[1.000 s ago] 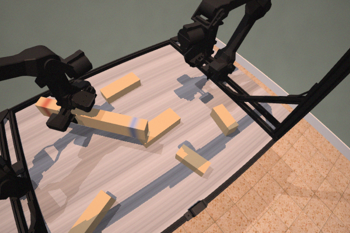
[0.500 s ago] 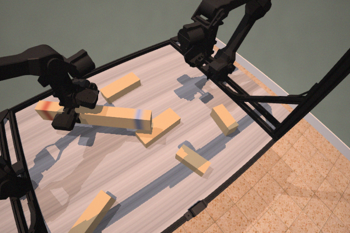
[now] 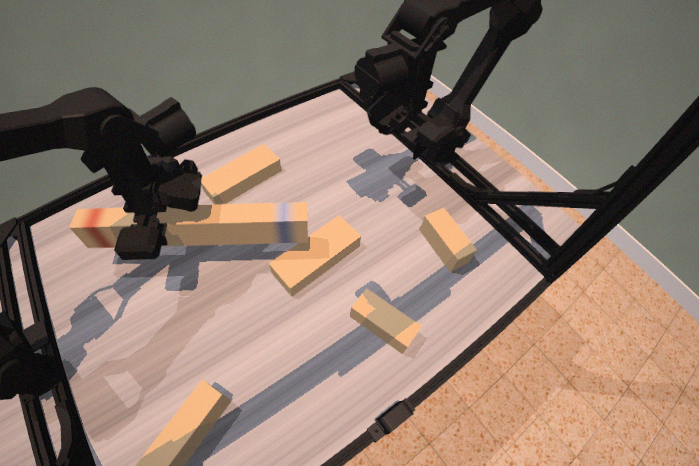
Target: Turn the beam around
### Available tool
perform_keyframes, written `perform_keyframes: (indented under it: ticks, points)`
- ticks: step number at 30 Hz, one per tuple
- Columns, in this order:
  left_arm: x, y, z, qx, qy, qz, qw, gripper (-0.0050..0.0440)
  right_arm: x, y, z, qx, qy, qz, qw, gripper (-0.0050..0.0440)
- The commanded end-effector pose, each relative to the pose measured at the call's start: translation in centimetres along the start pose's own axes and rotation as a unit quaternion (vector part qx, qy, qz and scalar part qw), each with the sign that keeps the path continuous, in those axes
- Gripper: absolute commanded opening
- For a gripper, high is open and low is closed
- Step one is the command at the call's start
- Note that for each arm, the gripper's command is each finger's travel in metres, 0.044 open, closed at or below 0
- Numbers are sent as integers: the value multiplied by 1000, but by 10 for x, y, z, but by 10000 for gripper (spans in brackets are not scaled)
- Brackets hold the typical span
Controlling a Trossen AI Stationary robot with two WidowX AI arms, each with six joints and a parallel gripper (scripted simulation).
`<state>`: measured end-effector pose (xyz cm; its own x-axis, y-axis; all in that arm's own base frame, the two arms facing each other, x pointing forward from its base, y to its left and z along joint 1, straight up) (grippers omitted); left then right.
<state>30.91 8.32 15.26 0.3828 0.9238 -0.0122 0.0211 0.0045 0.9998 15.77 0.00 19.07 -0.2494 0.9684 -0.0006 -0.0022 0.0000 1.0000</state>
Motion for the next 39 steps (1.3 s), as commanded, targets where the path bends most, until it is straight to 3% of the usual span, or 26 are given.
perform_keyframes:
  ticks: [1,39]
  points:
    - [3,6,6,-9,23,6,1000,0,0,0,0,1,2,0,1000,440]
    - [6,7,33,-10,204,4,979,0,0,0,0,1,2,0,1000,440]
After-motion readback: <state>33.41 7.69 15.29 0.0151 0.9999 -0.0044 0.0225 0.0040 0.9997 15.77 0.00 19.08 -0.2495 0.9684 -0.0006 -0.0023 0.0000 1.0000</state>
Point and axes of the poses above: on each arm, the point midway between the two fingers, 35 mm back from their tips, its own y axis back along the fingers, its own x axis across the jaws, z = x × y, the point moved 5 cm from there along y, back along the fingers, and after that the axes turned 9 degrees about y, right-handed, at the moved point
